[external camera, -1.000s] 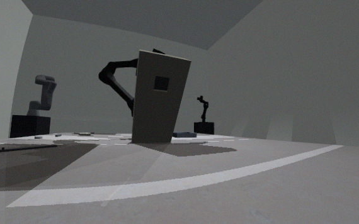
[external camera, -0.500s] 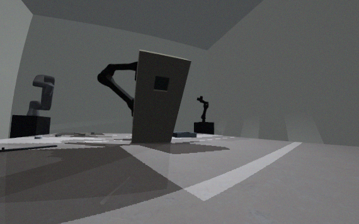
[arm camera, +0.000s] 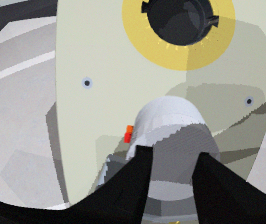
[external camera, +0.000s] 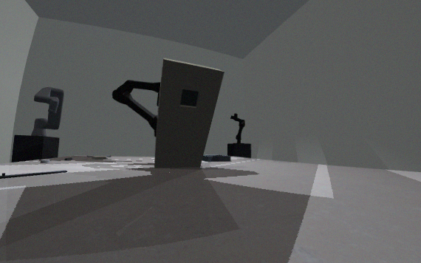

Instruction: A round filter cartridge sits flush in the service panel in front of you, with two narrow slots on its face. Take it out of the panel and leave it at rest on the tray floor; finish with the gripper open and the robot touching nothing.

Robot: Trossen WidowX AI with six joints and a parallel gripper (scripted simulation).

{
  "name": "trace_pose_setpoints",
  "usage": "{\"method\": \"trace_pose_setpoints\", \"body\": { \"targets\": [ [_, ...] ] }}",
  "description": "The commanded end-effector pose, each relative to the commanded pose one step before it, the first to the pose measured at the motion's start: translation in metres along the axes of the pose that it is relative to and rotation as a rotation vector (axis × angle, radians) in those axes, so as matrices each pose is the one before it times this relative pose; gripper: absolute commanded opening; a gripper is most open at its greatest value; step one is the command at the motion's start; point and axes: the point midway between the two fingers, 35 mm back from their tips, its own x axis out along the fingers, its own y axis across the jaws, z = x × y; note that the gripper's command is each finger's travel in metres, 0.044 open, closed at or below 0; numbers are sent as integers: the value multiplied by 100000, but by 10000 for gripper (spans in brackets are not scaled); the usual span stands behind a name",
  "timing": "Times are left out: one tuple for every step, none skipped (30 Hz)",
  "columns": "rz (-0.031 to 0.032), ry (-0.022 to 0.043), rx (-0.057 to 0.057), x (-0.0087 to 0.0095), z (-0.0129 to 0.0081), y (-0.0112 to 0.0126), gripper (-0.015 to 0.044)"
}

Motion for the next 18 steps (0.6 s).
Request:
{"method": "trace_pose_setpoints", "body": {
  "targets": [
    [43,-124,295,-21,176,8,53],
    [0,0,0,0,0,0,79],
    [0,0,0,0,0,0,105],
    [0,0,0,0,0,0,112],
    [0,0,0,0,0,0,112],
    [0,0,0,0,0,0,112],
    [0,0,0,0,0,0,112],
    [0,0,0,0,0,0,112],
    [0,0,0,0,0,0,112],
    [0,0,0,0,0,0,112],
    [0,0,0,0,0,0,112],
    [0,0,0,0,0,0,112],
    [-86,-134,330,8,-121,-26,112],
    [-215,-334,826,21,-303,-65,112],
    [-86,-134,330,8,-122,-27,112],
    [0,-1,2,-20,188,5,112],
    [1,-3,7,-61,562,13,112],
    [1,-5,11,-102,931,16,112]
  ]
}}
